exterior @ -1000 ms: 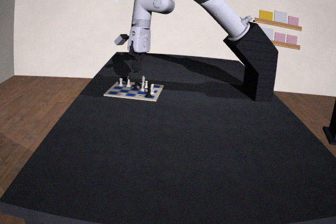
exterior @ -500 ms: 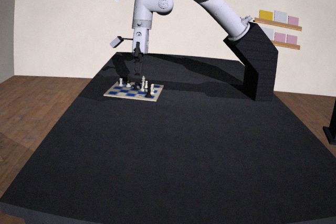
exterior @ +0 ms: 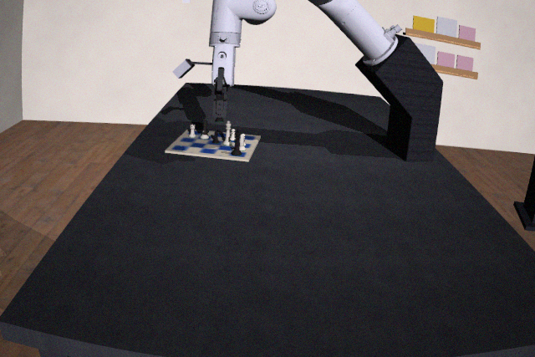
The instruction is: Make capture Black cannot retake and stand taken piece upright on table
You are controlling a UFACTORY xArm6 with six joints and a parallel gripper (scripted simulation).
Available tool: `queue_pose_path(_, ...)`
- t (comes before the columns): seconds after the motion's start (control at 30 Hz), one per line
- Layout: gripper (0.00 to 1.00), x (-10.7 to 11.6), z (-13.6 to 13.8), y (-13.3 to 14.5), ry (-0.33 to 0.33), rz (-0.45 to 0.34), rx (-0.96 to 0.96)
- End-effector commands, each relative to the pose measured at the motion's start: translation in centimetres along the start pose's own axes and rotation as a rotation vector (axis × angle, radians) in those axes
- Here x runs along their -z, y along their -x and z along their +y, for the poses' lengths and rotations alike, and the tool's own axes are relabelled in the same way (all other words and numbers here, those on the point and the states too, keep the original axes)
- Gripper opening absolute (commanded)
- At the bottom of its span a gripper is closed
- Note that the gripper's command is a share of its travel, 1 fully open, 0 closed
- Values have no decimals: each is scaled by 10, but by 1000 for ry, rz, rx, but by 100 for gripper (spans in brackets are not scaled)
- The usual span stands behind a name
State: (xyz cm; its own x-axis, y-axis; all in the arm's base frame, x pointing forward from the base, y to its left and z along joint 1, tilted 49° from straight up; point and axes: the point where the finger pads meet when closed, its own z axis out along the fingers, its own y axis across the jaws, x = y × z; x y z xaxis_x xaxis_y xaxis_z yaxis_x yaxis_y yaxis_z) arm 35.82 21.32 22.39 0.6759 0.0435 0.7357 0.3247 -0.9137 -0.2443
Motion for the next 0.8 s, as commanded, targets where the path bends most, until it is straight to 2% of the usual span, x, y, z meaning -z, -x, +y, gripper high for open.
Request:
queue_pose_path(0.0,0,0,-1,-1,160,9,-2)
queue_pose_path(0.43,0,-3,0,-1,160,10,-2)
queue_pose_path(0.77,0,-19,2,-1,160,10,-2)
